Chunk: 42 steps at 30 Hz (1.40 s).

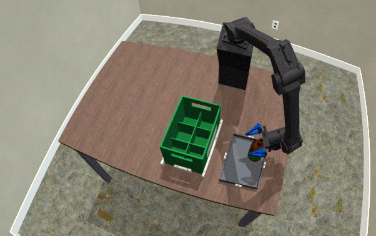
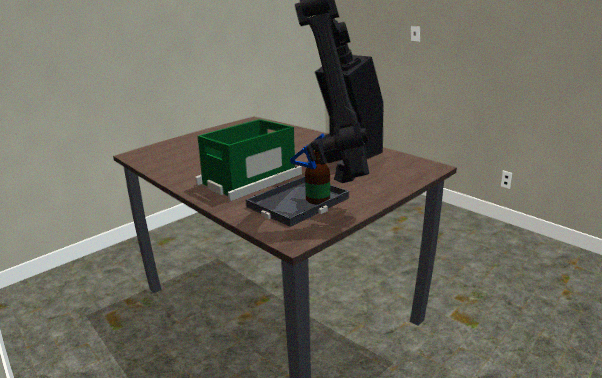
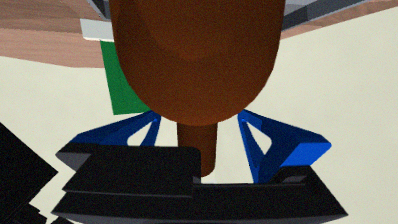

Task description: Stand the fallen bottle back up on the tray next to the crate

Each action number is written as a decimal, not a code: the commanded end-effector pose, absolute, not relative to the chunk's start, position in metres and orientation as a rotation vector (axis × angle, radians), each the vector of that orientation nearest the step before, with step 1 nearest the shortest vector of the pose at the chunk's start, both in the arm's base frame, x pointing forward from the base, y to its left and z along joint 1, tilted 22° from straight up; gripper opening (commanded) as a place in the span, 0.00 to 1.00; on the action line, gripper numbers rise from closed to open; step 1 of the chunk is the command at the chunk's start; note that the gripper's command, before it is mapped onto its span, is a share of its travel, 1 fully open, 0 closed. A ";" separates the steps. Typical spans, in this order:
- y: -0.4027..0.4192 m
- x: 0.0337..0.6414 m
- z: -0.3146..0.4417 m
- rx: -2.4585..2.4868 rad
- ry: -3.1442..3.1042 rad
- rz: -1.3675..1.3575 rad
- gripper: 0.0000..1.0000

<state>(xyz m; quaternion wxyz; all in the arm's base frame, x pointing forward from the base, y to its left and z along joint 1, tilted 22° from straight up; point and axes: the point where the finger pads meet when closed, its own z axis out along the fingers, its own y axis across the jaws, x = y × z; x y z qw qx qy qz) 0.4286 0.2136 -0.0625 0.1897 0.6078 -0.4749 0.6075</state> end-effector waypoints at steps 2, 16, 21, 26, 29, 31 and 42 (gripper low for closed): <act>0.211 0.430 -0.071 1.708 -1.325 1.701 1.00; 0.211 0.430 -0.071 1.708 -1.325 1.701 1.00; 0.211 0.430 -0.071 1.708 -1.325 1.701 1.00; 0.211 0.429 -0.071 1.708 -1.325 1.702 1.00; 0.212 0.428 -0.067 1.709 -1.324 1.703 1.00; 0.212 0.428 -0.063 1.709 -1.327 1.704 1.00; 0.217 0.423 -0.042 1.712 -1.344 1.717 1.00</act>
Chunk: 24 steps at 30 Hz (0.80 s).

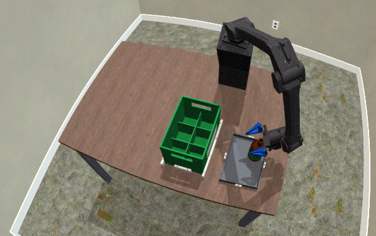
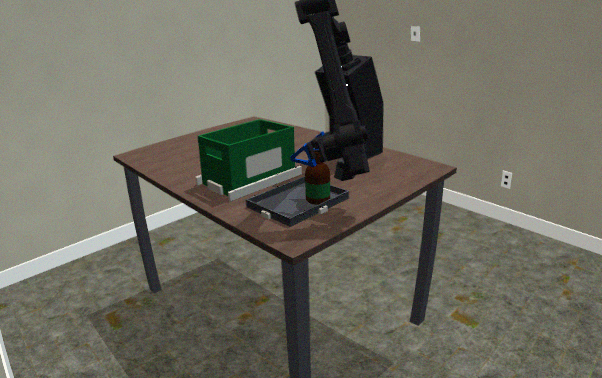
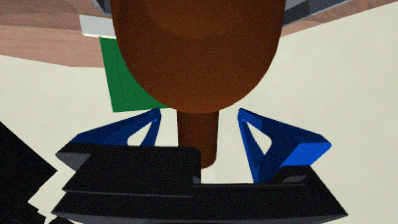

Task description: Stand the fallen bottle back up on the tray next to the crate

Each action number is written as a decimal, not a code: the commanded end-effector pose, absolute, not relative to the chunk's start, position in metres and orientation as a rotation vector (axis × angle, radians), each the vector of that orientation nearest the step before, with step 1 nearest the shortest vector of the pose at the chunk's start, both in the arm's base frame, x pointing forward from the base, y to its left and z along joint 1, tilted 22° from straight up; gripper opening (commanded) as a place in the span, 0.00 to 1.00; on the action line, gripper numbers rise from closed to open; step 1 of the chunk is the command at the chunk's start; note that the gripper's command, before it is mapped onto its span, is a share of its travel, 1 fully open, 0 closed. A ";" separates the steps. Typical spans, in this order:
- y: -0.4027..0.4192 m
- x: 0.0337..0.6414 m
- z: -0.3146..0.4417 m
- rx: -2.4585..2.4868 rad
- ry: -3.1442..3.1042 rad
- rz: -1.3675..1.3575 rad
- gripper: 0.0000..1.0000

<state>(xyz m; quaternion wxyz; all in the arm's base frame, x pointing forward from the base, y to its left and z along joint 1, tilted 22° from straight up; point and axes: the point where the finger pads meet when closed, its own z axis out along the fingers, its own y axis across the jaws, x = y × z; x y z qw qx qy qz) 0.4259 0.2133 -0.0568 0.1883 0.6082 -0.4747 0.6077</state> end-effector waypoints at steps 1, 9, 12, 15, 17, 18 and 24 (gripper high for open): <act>0.216 0.423 -0.041 1.710 -1.346 1.716 1.00; 0.215 0.418 -0.033 1.711 -1.340 1.713 1.00; 0.218 0.415 -0.025 1.716 -1.342 1.719 1.00; 0.217 0.413 -0.019 1.716 -1.342 1.718 1.00; 0.214 0.412 -0.014 1.711 -1.346 1.715 1.00; 0.214 0.411 -0.012 1.709 -1.346 1.715 1.00; 0.217 0.405 -0.003 1.719 -1.340 1.720 1.00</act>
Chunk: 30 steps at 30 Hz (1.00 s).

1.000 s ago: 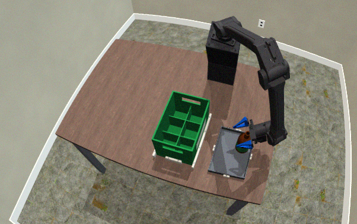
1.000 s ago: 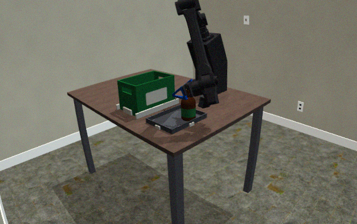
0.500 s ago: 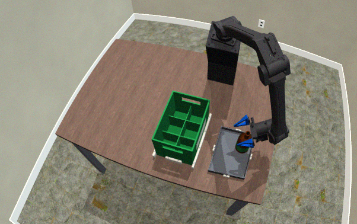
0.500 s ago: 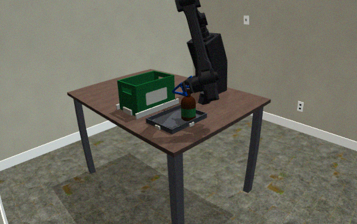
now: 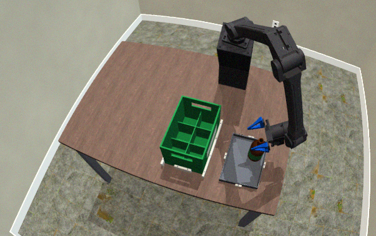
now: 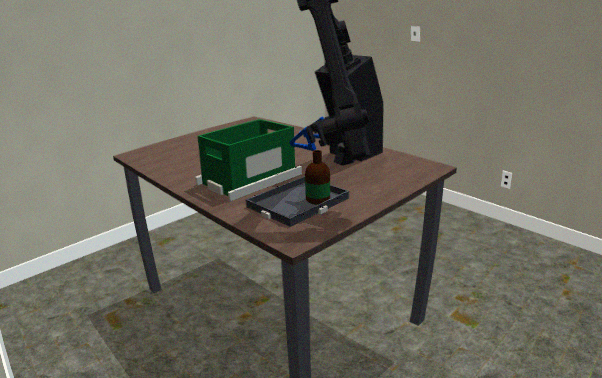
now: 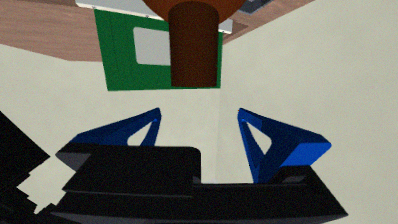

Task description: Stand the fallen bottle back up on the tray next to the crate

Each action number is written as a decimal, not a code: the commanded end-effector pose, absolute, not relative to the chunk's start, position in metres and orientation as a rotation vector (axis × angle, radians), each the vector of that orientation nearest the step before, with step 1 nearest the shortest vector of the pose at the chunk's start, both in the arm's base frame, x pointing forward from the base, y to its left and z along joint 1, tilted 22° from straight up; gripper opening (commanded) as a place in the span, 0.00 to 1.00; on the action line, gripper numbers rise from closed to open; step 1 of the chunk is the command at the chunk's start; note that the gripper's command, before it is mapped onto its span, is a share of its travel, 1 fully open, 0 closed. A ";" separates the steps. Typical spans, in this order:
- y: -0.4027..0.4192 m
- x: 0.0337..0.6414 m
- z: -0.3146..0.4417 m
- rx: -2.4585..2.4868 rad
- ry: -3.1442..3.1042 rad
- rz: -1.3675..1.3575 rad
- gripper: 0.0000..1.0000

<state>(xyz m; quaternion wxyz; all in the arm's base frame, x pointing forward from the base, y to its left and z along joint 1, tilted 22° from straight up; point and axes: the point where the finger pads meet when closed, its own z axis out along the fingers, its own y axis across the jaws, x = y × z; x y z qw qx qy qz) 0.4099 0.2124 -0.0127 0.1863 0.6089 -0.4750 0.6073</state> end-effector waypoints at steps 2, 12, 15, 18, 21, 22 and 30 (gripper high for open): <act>0.209 0.405 -0.003 1.704 -1.337 1.706 1.00; 0.209 0.398 0.022 1.704 -1.349 1.712 1.00; 0.213 0.393 0.027 1.715 -1.343 1.718 1.00; 0.208 0.392 0.013 1.710 -1.302 1.700 1.00; 0.210 0.391 0.029 1.712 -1.335 1.713 1.00; 0.212 0.391 0.034 1.713 -1.343 1.717 1.00; 0.208 0.389 0.030 1.709 -1.322 1.707 1.00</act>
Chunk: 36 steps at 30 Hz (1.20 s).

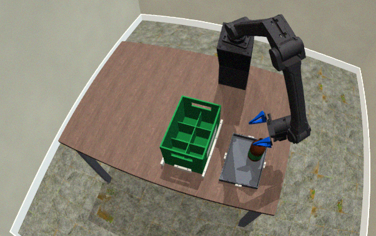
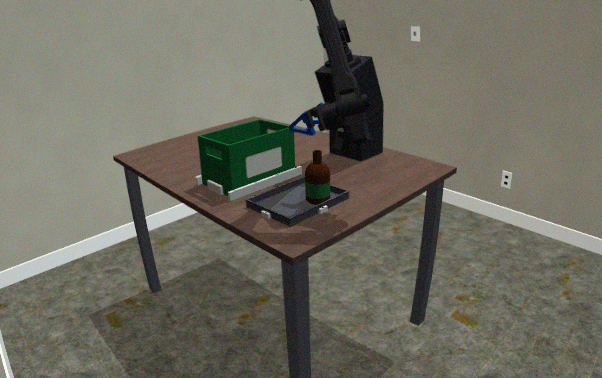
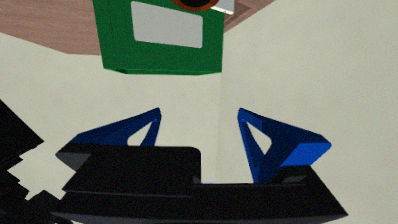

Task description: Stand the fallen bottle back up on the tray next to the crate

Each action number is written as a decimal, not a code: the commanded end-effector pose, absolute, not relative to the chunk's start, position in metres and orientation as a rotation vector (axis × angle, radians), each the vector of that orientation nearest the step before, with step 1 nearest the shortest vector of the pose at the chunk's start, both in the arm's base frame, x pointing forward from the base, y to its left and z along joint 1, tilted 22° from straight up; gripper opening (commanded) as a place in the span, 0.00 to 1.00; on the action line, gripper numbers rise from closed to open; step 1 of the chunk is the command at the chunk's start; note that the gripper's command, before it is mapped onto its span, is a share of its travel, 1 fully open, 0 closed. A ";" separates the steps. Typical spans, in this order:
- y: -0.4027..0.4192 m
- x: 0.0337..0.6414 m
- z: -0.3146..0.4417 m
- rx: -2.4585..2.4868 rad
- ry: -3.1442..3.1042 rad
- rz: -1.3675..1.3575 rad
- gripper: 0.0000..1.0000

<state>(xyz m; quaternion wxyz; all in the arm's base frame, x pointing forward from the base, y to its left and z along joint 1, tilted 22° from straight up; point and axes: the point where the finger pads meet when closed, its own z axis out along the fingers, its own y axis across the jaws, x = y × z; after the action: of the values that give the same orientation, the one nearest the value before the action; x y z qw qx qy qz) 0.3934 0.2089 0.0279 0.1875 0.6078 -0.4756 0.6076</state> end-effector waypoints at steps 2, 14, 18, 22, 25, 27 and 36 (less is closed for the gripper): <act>0.208 0.388 0.030 1.710 -1.318 1.706 1.00; 0.212 0.391 0.034 1.711 -1.335 1.713 0.00; 0.212 0.391 0.034 1.711 -1.335 1.713 0.00; 0.212 0.391 0.034 1.711 -1.335 1.713 0.00; 0.212 0.391 0.034 1.711 -1.335 1.713 0.00; 0.212 0.391 0.034 1.711 -1.335 1.713 0.00; 0.212 0.391 0.034 1.711 -1.335 1.713 0.00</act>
<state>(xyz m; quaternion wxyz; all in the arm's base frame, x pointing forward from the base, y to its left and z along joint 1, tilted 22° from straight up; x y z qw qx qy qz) 0.3920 0.2077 0.0276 0.1896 0.6078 -0.4747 0.6077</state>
